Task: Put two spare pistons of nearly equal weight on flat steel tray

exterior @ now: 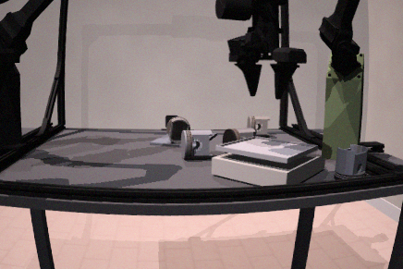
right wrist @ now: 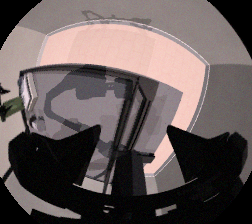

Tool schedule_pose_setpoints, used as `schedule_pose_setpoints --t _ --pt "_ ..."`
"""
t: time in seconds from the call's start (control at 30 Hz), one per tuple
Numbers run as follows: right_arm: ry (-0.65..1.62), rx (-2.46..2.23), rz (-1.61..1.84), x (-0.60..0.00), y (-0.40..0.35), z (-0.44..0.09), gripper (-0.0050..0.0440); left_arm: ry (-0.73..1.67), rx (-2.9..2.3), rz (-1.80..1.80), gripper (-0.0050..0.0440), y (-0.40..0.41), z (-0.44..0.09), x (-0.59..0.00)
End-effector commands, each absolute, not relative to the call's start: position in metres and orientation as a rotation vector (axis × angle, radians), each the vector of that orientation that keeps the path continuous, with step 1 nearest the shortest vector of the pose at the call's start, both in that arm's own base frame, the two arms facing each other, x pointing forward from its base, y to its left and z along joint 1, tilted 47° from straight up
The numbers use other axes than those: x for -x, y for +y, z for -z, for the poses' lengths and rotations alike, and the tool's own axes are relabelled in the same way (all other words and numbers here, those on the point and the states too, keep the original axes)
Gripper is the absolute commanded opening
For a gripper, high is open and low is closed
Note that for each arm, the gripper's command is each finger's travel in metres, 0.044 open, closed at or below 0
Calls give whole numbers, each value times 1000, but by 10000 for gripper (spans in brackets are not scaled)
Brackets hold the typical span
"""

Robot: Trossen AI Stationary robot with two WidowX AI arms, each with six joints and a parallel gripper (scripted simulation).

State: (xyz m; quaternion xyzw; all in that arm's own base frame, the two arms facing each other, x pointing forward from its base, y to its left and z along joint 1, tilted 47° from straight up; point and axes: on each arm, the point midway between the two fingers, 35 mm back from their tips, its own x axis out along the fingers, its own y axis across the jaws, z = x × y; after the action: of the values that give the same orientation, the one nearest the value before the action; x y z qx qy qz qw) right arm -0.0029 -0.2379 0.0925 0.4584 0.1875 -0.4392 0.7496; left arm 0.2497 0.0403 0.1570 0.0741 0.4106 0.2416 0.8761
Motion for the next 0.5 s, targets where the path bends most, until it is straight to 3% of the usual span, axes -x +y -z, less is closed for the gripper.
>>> schedule_pose_setpoints --t 0.0,0.47 --pt "408 -1002 957 2 -238 -93 440 880 -234 -464 378 29 -146 -248" --pt "408 -1002 957 2 -238 -93 440 953 -527 -322 378 -22 -116 -255"
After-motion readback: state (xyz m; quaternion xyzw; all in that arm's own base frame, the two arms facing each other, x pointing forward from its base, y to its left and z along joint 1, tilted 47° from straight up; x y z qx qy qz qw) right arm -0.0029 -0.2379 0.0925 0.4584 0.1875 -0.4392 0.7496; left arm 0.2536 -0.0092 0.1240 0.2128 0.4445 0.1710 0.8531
